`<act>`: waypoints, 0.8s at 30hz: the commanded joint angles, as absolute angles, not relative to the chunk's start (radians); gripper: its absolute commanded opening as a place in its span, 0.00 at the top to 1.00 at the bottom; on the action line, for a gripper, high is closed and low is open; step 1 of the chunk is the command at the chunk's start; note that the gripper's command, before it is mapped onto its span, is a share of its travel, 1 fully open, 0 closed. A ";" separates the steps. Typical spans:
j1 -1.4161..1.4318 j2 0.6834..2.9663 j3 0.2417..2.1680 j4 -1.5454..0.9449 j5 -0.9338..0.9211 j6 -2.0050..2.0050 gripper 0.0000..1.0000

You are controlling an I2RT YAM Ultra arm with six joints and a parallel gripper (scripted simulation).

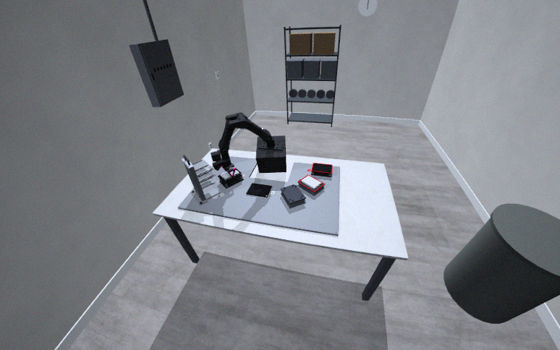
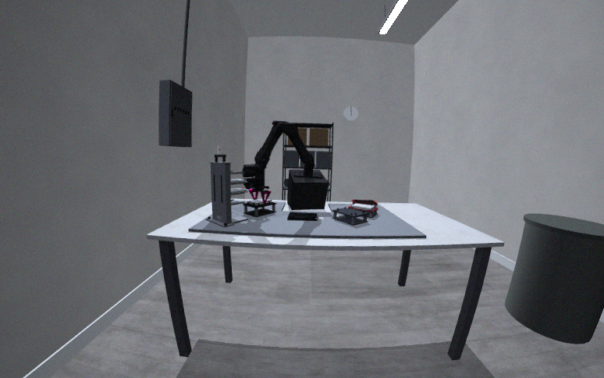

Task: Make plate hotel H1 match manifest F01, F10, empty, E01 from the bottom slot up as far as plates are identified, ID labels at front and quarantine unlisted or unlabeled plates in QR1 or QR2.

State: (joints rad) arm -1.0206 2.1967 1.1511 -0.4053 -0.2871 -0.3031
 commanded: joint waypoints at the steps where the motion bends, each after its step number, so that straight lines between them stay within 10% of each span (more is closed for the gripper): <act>1: -1.022 2.194 1.153 -0.399 -0.287 -0.302 0.14; 4: -1.022 2.197 1.153 -0.396 -0.287 -0.301 0.14; 5: -1.022 2.197 1.153 -0.396 -0.287 -0.301 0.00; 24: -1.035 2.149 1.154 -0.448 -0.288 -0.315 0.00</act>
State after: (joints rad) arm -1.0233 2.1880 1.1503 -0.4248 -0.2871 -0.3080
